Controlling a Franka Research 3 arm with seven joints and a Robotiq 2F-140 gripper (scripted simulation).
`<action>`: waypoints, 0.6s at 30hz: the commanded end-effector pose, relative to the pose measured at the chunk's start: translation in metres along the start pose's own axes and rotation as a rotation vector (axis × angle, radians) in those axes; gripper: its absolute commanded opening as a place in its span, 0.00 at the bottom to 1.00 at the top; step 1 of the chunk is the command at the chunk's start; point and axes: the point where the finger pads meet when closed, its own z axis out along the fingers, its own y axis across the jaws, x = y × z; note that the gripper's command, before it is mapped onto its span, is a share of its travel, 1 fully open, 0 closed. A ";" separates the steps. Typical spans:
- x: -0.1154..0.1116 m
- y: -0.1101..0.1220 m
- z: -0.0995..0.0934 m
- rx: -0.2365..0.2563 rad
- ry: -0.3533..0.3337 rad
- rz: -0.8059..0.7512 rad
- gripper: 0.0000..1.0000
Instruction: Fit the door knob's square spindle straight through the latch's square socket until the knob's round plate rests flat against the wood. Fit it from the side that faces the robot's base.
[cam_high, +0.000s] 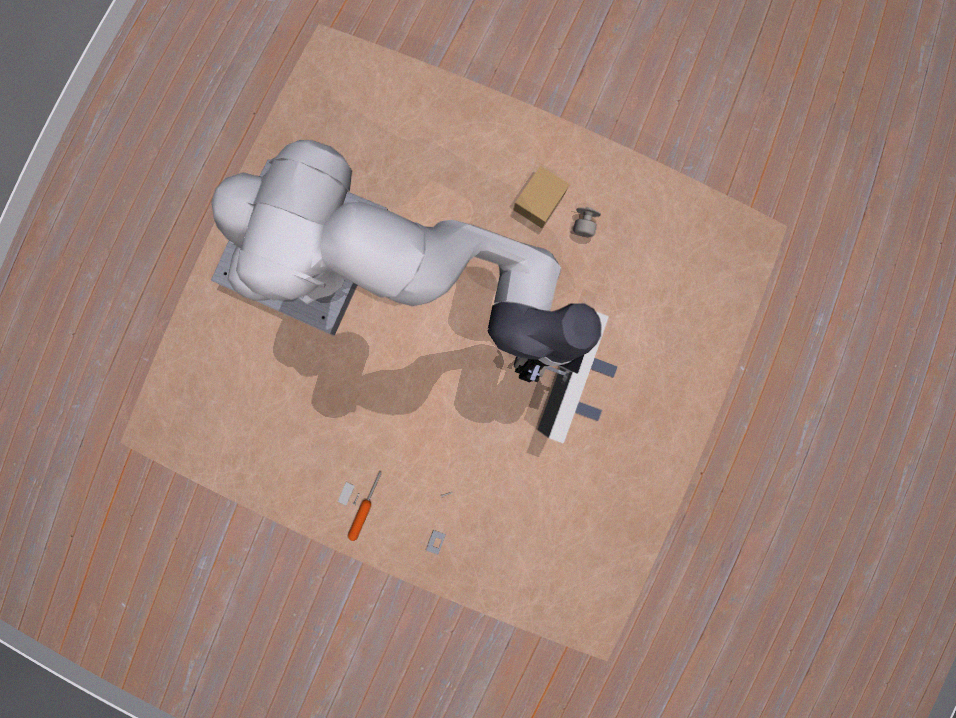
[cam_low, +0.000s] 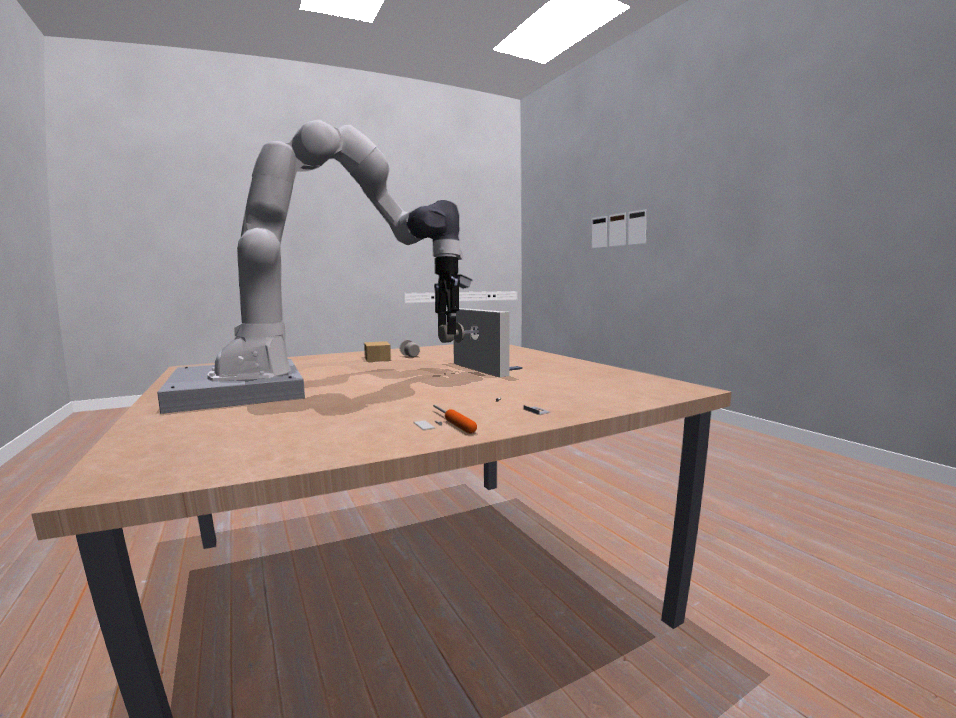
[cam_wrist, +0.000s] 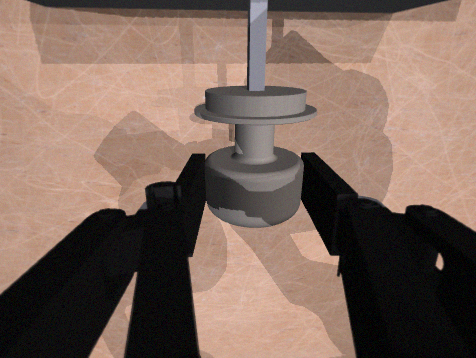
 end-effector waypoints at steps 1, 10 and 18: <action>0.002 0.000 -0.001 -0.001 0.001 -0.001 0.42; 0.004 0.000 -0.002 -0.001 0.001 -0.001 0.42; 0.004 0.000 -0.002 -0.001 0.001 -0.001 0.42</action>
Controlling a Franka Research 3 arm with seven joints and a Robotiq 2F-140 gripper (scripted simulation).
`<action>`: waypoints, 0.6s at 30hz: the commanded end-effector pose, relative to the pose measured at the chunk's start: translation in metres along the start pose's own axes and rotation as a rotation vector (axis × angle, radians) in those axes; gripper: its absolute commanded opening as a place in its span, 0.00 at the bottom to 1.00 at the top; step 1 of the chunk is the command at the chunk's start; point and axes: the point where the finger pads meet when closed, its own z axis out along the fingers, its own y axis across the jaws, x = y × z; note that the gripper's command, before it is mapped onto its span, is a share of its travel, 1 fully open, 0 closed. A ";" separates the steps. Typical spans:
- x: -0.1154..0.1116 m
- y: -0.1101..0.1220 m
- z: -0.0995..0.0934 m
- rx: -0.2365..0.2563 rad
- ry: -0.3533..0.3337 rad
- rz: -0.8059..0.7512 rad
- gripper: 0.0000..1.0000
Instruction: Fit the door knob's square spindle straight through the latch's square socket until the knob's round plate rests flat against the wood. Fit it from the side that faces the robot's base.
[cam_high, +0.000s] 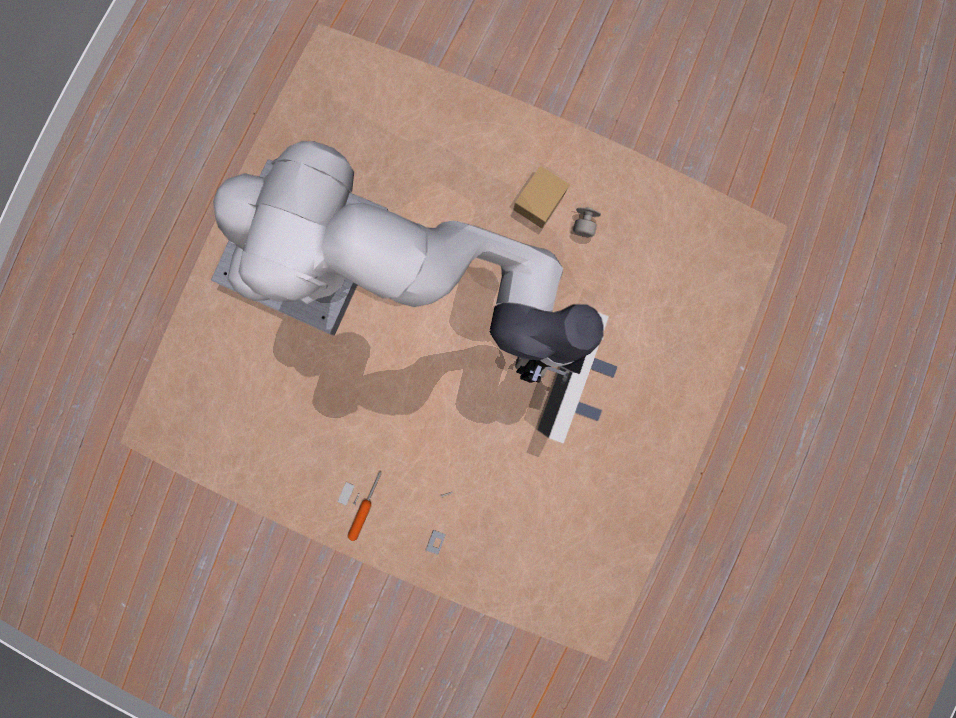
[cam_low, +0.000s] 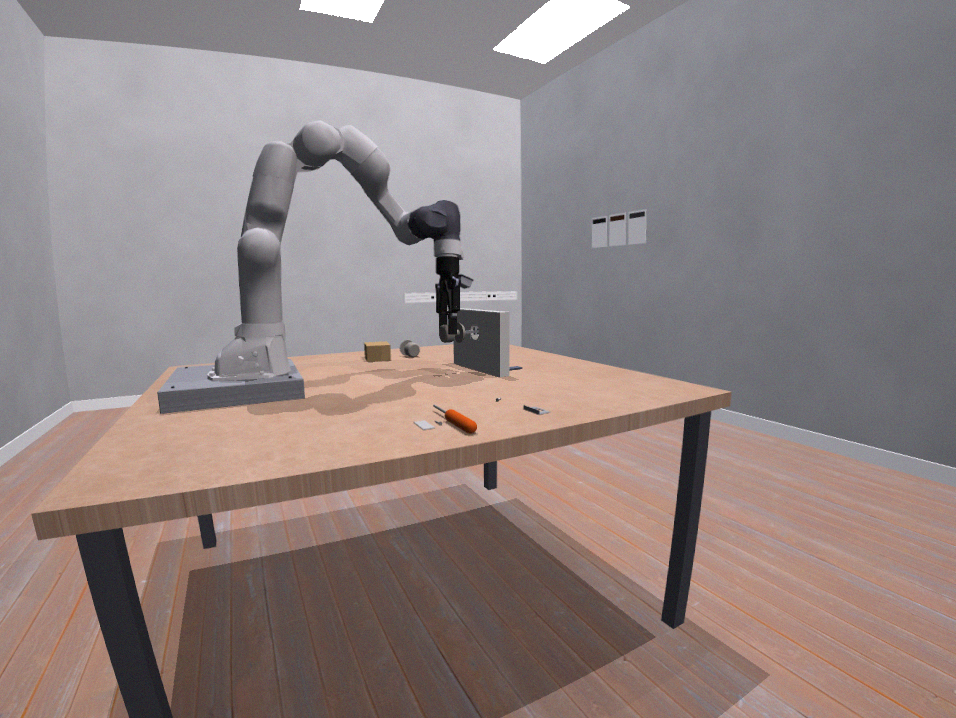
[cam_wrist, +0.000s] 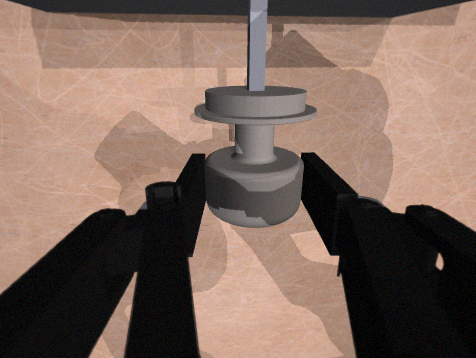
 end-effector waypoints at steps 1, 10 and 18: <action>0.001 0.000 -0.001 -0.001 0.001 -0.001 0.42; 0.004 0.000 -0.002 -0.002 0.001 -0.002 0.42; 0.006 0.000 -0.002 -0.002 0.001 -0.002 0.42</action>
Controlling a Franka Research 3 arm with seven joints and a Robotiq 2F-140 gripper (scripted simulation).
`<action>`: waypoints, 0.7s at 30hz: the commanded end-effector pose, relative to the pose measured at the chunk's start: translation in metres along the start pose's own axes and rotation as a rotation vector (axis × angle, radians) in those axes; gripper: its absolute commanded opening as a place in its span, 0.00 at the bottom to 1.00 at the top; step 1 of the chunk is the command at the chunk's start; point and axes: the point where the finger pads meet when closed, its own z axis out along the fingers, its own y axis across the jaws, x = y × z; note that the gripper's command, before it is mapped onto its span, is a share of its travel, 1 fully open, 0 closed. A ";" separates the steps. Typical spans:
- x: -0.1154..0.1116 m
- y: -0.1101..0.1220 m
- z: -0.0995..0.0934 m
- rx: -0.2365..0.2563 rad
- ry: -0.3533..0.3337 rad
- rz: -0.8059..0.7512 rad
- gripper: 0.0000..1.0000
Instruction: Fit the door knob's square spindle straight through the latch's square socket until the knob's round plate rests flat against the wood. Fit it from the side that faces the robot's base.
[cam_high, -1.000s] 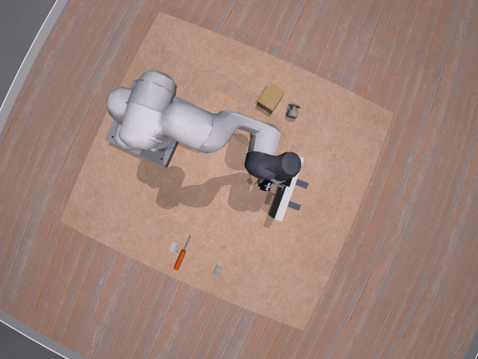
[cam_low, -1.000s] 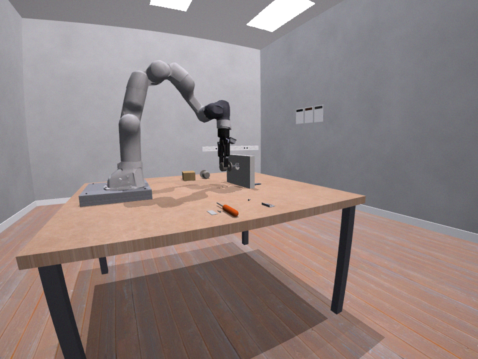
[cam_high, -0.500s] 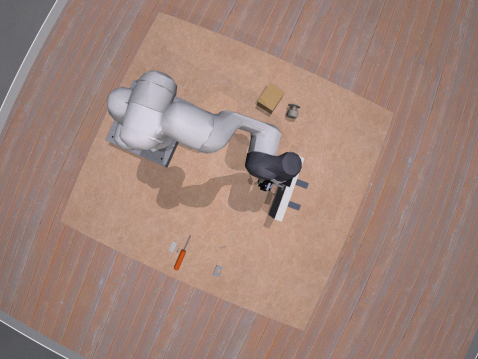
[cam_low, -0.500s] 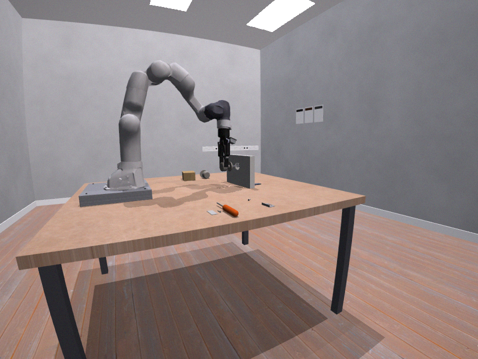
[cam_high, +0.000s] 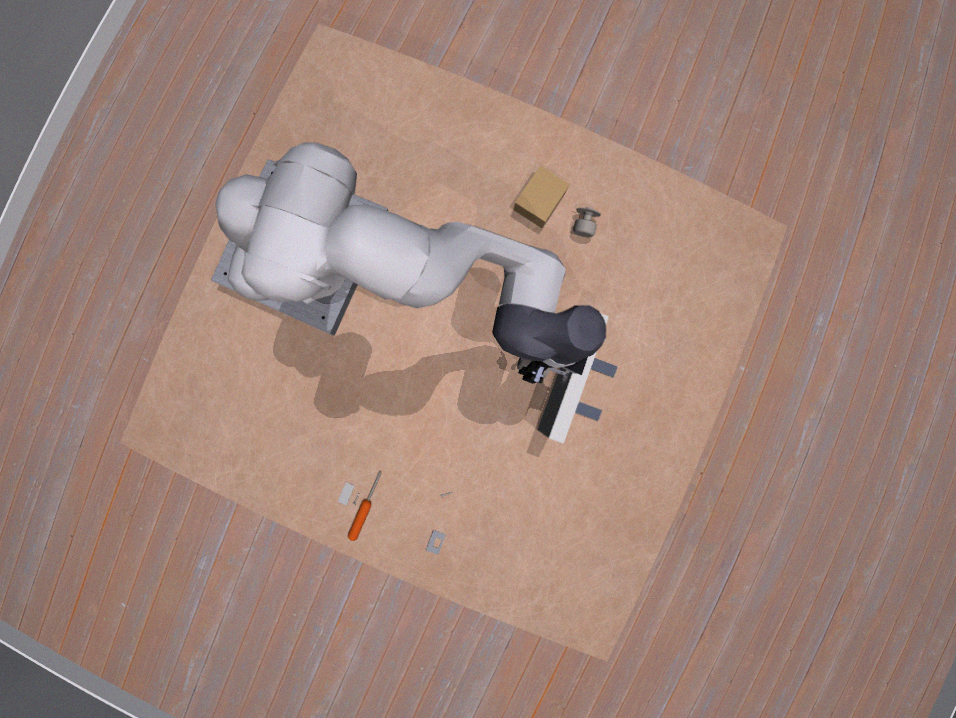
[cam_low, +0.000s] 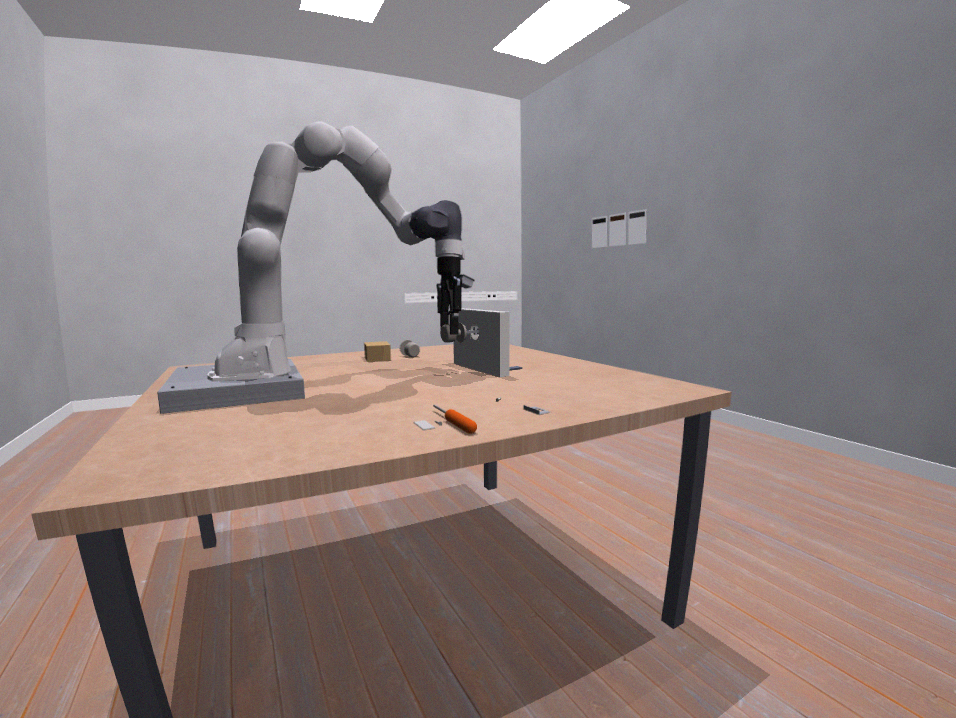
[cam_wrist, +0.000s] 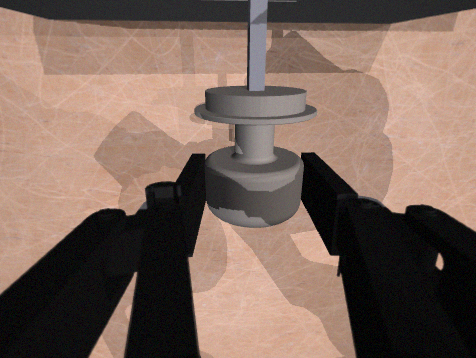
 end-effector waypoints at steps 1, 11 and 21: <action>0.001 0.000 -0.001 -0.002 0.000 -0.003 0.42; 0.001 0.000 -0.001 -0.002 0.000 -0.003 0.42; 0.005 0.000 -0.002 -0.002 0.001 -0.004 0.42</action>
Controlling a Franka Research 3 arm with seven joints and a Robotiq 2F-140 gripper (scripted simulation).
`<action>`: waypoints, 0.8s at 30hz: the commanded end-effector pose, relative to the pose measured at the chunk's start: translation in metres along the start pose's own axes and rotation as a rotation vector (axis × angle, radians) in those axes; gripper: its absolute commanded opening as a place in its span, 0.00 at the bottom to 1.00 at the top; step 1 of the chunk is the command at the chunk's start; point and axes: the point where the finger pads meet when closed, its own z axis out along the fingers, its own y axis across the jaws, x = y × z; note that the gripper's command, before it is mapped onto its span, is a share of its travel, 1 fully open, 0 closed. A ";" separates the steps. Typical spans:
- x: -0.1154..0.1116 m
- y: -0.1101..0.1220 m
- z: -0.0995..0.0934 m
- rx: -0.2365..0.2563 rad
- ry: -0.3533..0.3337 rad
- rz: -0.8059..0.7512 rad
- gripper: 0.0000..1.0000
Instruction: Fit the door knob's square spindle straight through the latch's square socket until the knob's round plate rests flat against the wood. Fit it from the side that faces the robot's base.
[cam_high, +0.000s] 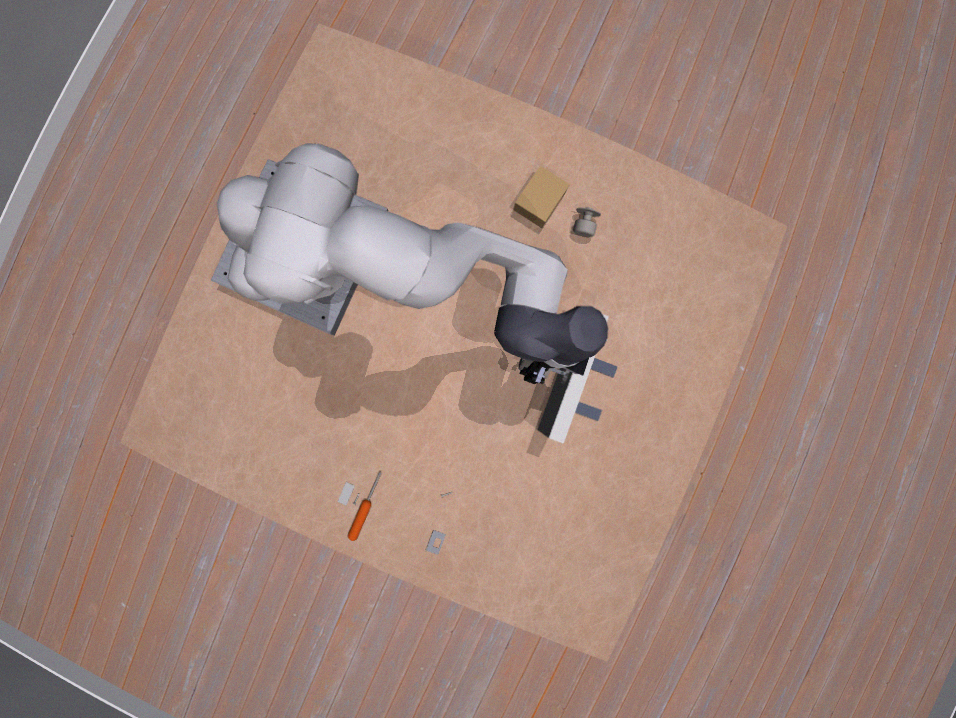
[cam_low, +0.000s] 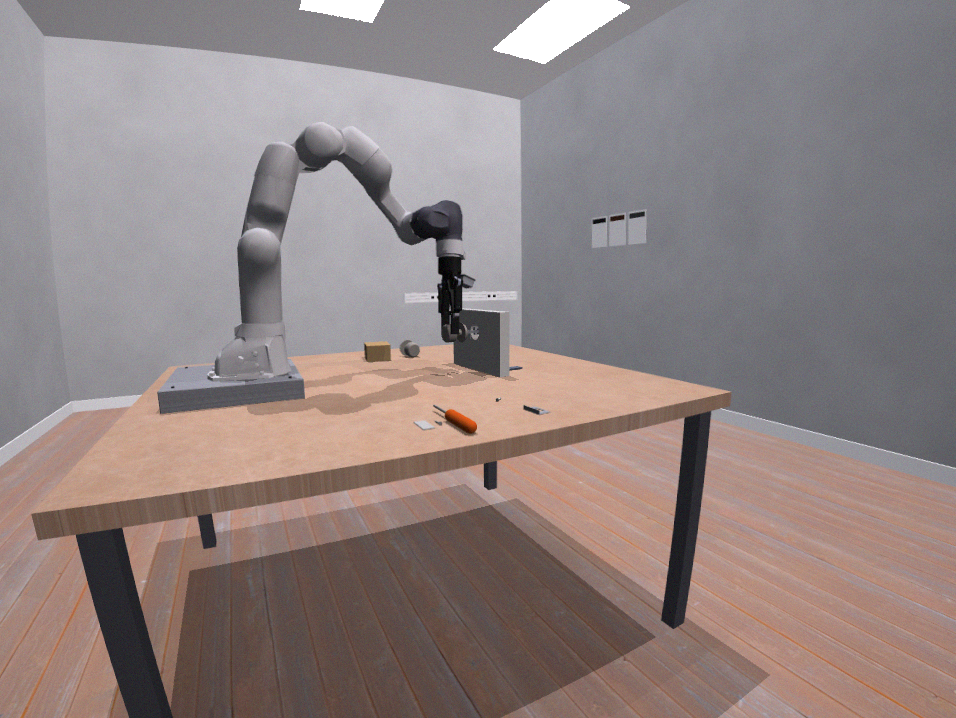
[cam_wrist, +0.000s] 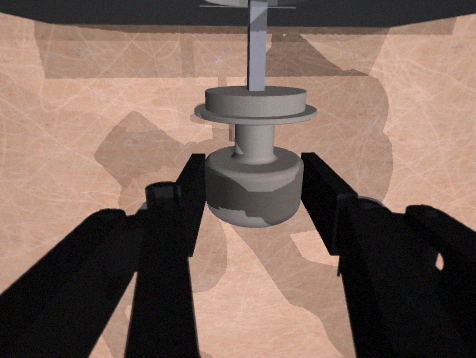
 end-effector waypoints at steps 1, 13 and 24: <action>0.002 0.000 -0.001 -0.002 0.001 -0.004 0.42; 0.003 0.000 -0.002 -0.002 0.001 -0.004 0.42; 0.006 0.000 -0.002 -0.003 0.001 -0.005 0.42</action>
